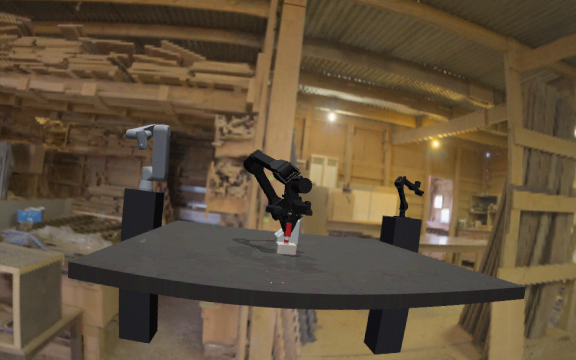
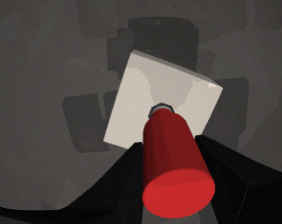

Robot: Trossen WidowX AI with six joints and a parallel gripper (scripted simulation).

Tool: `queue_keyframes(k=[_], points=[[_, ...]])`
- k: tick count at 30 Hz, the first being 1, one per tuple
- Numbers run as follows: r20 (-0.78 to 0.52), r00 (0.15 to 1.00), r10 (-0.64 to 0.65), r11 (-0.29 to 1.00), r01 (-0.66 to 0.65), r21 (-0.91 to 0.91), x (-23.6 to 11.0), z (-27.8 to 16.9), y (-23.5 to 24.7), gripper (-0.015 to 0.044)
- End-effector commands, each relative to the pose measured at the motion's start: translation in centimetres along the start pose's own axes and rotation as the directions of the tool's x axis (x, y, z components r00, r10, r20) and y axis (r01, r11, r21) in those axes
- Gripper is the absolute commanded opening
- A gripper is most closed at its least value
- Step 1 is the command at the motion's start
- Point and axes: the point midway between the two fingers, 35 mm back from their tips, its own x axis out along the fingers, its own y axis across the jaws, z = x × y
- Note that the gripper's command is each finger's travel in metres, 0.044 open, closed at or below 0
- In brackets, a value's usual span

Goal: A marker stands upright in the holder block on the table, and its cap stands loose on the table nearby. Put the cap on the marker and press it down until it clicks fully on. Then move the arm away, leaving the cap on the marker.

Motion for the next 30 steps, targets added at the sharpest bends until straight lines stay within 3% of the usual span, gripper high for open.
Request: queue_keyframes(k=[1, 11, 27, 30], points=[[-0.002, 1.000, -0.005, 1.000, 0.005, -0.006, 0.66, -0.14, 0.04, 0.0000], [-0.002, 1.000, -0.005, 1.000, 0.005, -0.006, 0.68, -0.15, 0.04, 0.0000], [-0.002, 1.000, -0.001, 1.000, 0.001, -0.002, 0.63, -0.12, 0.07, 0.0420], [-0.002, 1.000, -0.001, 1.000, 0.001, -0.002, 0.63, -0.12, 0.07, 0.0440]])
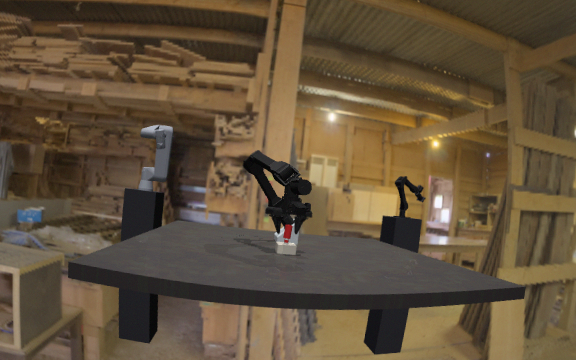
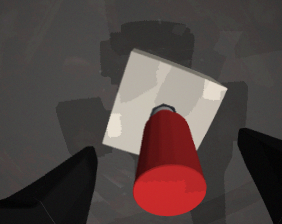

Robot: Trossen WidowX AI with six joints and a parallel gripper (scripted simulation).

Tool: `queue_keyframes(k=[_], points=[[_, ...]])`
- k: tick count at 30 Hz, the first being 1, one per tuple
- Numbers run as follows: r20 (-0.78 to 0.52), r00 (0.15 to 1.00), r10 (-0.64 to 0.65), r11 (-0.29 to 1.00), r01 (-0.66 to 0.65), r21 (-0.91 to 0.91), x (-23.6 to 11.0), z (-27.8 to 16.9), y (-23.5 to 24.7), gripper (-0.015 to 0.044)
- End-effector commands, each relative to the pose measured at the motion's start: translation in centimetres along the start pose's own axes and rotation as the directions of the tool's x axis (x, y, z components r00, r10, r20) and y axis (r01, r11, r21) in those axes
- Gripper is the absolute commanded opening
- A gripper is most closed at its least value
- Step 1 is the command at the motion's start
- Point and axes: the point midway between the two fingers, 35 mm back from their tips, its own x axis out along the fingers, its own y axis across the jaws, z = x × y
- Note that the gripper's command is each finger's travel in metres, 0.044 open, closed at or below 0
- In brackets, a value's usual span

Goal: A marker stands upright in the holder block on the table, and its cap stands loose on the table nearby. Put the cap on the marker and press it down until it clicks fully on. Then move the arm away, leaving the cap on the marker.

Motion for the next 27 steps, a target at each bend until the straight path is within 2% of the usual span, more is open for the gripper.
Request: queue_keyframes(k=[1, 7, 13, 15, 18, 20, 27], points=[[0.001, 1.000, 0.000, 1.000, 0.000, 0.000, -0.3, 0.0, 0.0, 0.0440], [0.000, 1.000, 0.003, 1.000, -0.003, -0.001, -7.2, 0.1, 0.1, 0.0440], [0.000, 1.000, 0.003, 1.000, -0.003, -0.001, -7.5, 0.0, 0.1, 0.0440], [0.000, 1.000, 0.002, 0.998, -0.002, 0.058, -7.4, 0.0, 0.1, 0.0387], [0.001, 1.000, 0.000, 0.948, 0.000, 0.317, -6.8, 0.1, 0.3, 0.0309], [0.001, 1.000, -0.002, 0.904, 0.001, 0.427, -6.5, 0.1, 0.4, 0.0256], [0.001, 1.000, -0.002, 0.898, 0.001, 0.441, -6.5, 0.1, 0.4, 0.0072]])
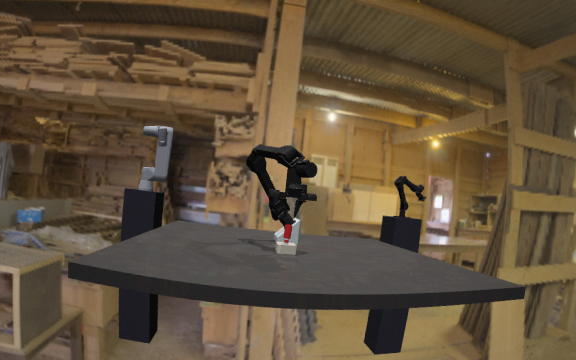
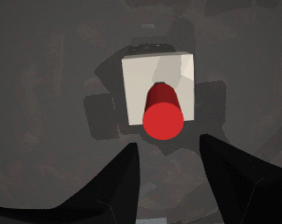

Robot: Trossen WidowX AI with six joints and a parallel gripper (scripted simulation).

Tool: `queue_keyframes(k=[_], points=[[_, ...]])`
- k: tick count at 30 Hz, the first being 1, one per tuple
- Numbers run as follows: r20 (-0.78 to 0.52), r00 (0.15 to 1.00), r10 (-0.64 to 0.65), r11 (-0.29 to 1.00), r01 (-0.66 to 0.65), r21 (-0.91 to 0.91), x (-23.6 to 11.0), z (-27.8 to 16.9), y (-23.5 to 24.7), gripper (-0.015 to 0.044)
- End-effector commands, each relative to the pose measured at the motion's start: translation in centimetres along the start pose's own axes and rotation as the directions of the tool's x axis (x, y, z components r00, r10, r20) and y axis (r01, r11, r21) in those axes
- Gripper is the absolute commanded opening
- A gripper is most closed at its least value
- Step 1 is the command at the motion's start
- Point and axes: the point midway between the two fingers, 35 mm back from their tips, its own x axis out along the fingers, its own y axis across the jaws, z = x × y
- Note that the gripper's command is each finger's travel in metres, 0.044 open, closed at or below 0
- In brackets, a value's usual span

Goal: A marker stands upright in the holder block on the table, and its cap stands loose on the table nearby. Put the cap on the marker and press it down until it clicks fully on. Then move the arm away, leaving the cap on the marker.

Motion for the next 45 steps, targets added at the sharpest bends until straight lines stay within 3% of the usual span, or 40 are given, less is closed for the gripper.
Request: queue_keyframes(k=[1, 3, 18, 45], points=[[-0.001, 1.000, -0.002, 0.999, 0.002, 0.035, 0.1, -0.1, 0.1, 0.0046], [-0.001, 1.000, -0.002, 0.999, 0.002, 0.035, 0.1, -0.1, 0.1, 0.0000], [-0.001, 1.000, -0.002, 0.999, 0.002, 0.035, 0.4, -0.1, 0.1, 0.0000], [0.000, 1.000, -0.003, 0.999, 0.003, 0.036, 4.2, -0.1, 0.0, 0.0000]])
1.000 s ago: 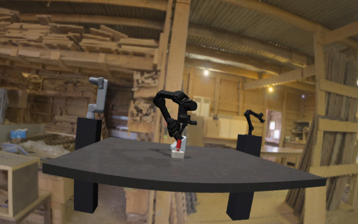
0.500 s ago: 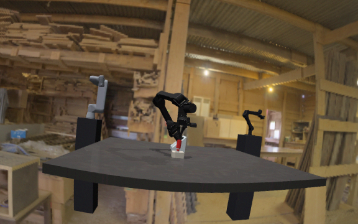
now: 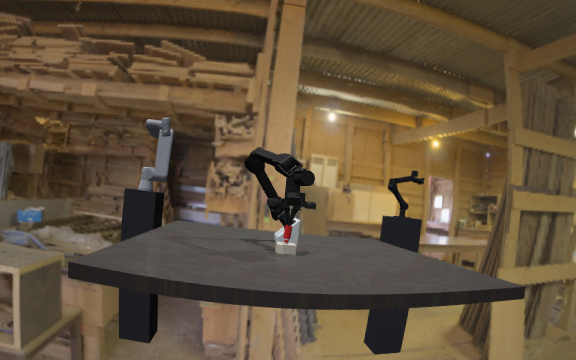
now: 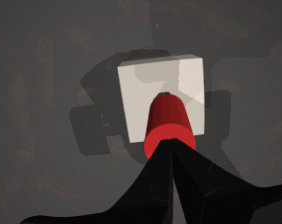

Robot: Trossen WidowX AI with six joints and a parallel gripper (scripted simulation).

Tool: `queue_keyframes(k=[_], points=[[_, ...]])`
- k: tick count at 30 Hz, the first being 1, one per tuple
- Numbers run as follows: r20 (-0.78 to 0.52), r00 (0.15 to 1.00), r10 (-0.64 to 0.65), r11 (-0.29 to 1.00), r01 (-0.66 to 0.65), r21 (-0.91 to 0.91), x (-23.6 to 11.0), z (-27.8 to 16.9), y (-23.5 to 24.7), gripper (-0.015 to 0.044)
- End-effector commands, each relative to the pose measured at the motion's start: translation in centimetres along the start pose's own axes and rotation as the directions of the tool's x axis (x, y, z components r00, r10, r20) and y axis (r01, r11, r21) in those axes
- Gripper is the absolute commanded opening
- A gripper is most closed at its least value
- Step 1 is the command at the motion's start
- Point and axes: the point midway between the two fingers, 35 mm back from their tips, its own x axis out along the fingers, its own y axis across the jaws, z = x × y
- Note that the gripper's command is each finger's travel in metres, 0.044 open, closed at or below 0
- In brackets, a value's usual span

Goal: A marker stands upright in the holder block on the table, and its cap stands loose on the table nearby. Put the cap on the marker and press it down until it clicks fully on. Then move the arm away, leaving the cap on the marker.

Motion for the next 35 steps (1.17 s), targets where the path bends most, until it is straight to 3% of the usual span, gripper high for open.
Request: queue_keyframes(k=[1, 8, 15, 21, 35], points=[[-0.007, 1.000, -0.007, 1.000, 0.007, -0.002, 0.9, -0.1, -0.1, 0.0000], [0.002, 1.000, 0.000, 1.000, 0.000, 0.000, -0.1, 0.1, 0.0, 0.0000], [0.030, 1.000, 0.000, 0.995, 0.003, -0.104, -8.4, 0.0, 0.1, 0.0000], [0.030, 1.000, 0.000, 0.994, 0.003, -0.107, -8.7, 0.0, 0.1, 0.0000], [0.030, 1.000, 0.000, 0.994, 0.003, -0.107, -8.7, 0.0, 0.1, 0.0368]])
